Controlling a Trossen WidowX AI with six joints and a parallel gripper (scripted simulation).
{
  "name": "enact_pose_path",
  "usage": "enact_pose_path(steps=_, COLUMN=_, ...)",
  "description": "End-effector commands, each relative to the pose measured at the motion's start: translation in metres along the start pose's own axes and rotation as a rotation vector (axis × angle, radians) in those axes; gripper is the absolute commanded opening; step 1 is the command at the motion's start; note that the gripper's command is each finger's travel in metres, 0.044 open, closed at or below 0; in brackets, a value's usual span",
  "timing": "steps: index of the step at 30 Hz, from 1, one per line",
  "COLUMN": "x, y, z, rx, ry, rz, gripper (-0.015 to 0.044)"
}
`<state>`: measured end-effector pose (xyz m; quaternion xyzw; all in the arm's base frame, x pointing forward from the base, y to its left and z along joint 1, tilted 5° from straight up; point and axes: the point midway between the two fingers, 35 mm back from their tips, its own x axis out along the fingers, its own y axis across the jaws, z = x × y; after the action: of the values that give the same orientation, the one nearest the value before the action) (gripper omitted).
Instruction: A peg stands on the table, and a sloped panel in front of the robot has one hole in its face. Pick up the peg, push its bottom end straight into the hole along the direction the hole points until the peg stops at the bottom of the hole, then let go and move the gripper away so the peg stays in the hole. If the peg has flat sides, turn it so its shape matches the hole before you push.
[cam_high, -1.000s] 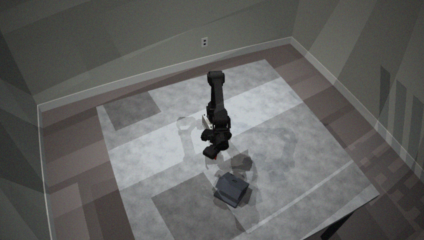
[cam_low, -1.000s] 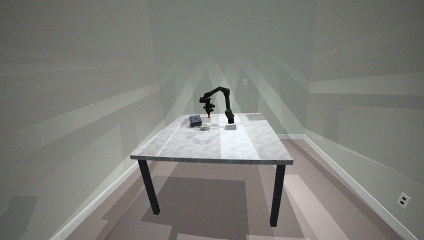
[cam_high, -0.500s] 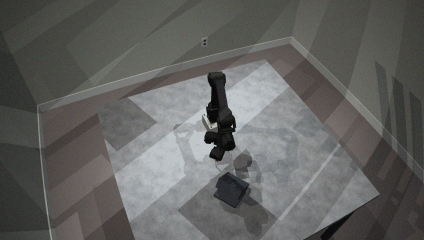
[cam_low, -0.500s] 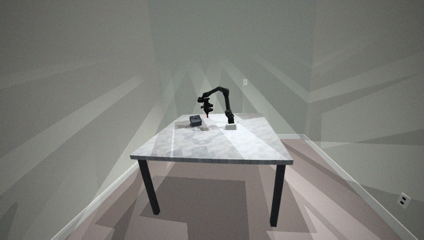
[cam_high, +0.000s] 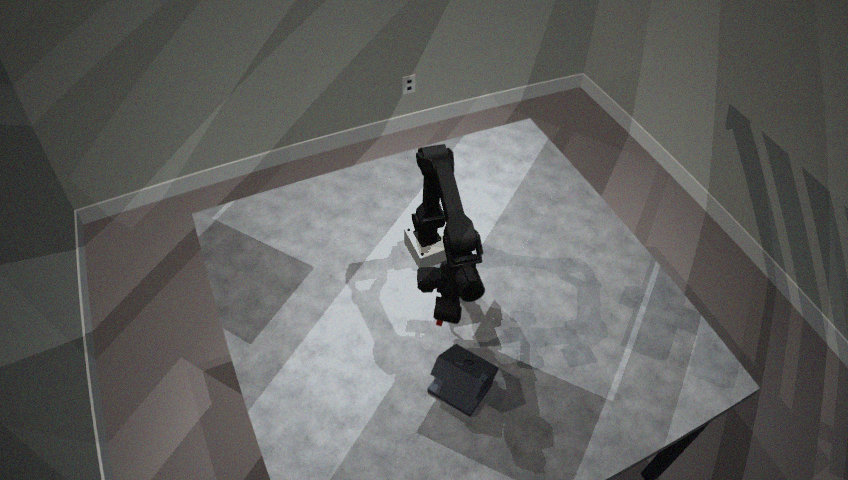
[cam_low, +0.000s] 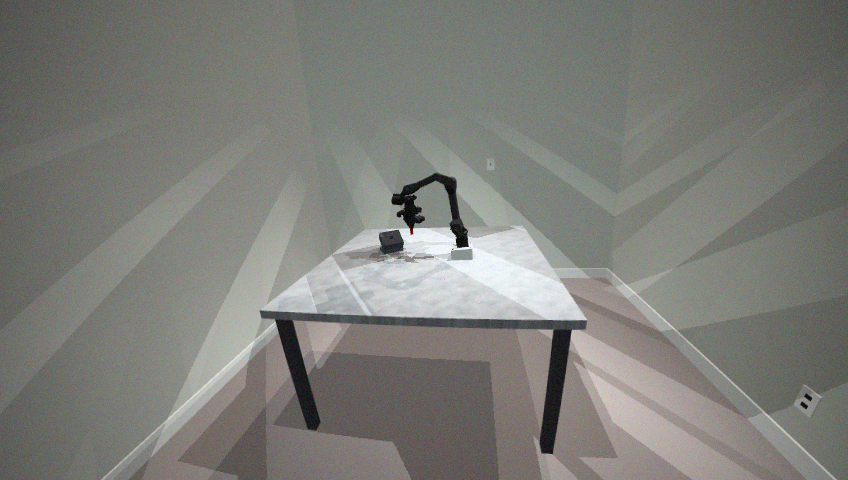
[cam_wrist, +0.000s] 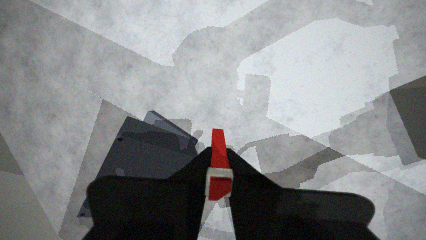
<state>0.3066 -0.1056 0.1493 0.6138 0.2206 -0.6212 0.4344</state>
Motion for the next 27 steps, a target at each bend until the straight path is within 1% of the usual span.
enact_pose_path(steps=1, x=-0.003, y=0.004, z=-0.005, rx=-0.062, ry=-0.013, rz=0.02, gripper=0.0)
enact_pose_path(steps=27, x=-0.021, y=0.021, z=-0.037, rx=-0.423, ry=-0.091, rz=0.118, gripper=0.0)
